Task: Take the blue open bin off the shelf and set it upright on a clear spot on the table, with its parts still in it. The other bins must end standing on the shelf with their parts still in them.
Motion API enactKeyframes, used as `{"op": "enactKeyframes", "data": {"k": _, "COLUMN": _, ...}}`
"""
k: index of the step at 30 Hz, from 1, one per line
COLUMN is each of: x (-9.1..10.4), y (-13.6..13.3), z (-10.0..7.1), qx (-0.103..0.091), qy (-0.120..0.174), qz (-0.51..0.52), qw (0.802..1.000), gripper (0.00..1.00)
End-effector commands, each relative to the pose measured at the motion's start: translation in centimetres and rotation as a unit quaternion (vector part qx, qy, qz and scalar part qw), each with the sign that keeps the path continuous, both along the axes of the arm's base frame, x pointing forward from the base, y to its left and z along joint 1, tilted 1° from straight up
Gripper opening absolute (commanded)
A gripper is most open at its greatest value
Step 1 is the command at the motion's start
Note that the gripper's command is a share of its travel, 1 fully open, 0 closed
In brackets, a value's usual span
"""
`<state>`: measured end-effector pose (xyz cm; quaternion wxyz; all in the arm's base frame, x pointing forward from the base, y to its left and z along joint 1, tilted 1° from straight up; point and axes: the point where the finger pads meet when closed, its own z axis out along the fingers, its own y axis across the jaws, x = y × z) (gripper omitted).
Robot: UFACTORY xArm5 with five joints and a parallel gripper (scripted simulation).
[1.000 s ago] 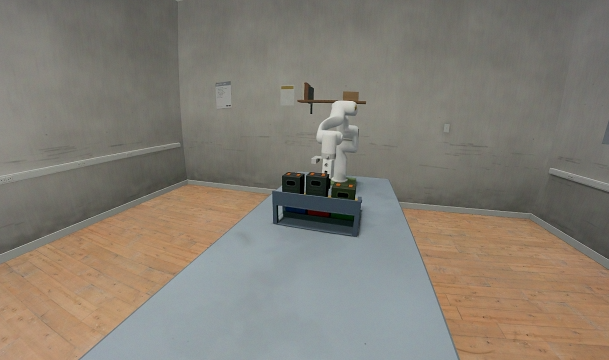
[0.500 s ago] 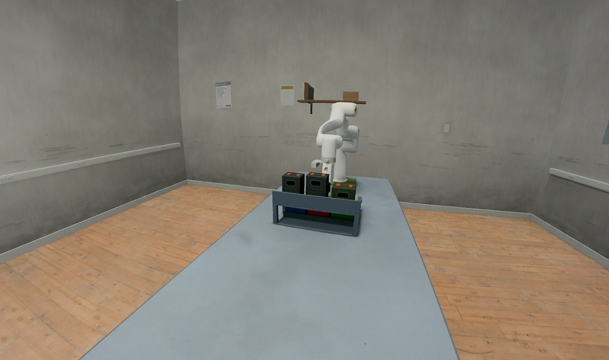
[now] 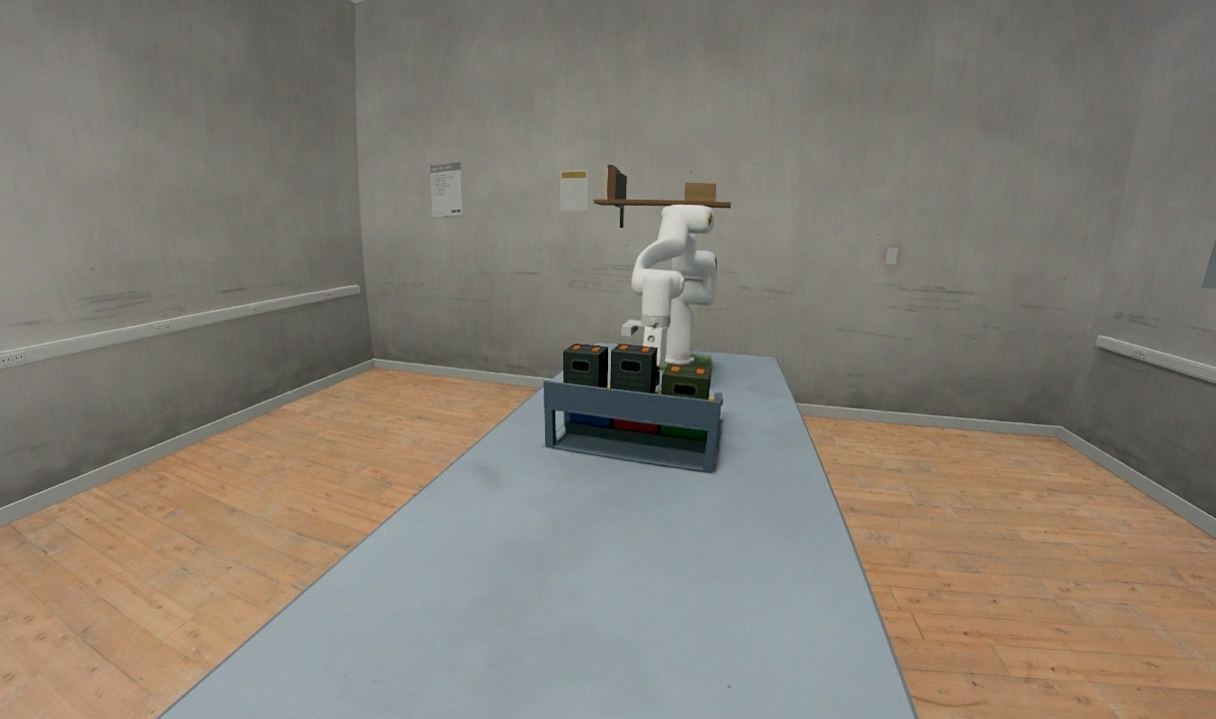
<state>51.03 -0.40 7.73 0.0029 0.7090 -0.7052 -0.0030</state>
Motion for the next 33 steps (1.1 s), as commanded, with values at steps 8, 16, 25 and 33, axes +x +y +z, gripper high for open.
{"op": "enactKeyframes", "data": {"k": 8, "x": 0.1, "y": 0.0, "z": -0.5, "qx": 0.006, "qy": -0.002, "qz": 0.000, "qw": 1.000, "gripper": 0.48}}
{"op": "enactKeyframes", "data": {"k": 16, "x": 0.1, "y": 0.0, "z": -0.9, "qx": 0.006, "qy": -0.002, "qz": 0.000, "qw": 1.000, "gripper": 0.48}}
{"op": "enactKeyframes", "data": {"k": 25, "x": 0.1, "y": 0.0, "z": -1.4, "qx": 0.006, "qy": -0.002, "qz": 0.000, "qw": 1.000, "gripper": 0.48}}
{"op": "enactKeyframes", "data": {"k": 33, "x": 0.1, "y": 0.0, "z": -1.6, "qx": 0.006, "qy": -0.002, "qz": 0.000, "qw": 1.000, "gripper": 0.48}}
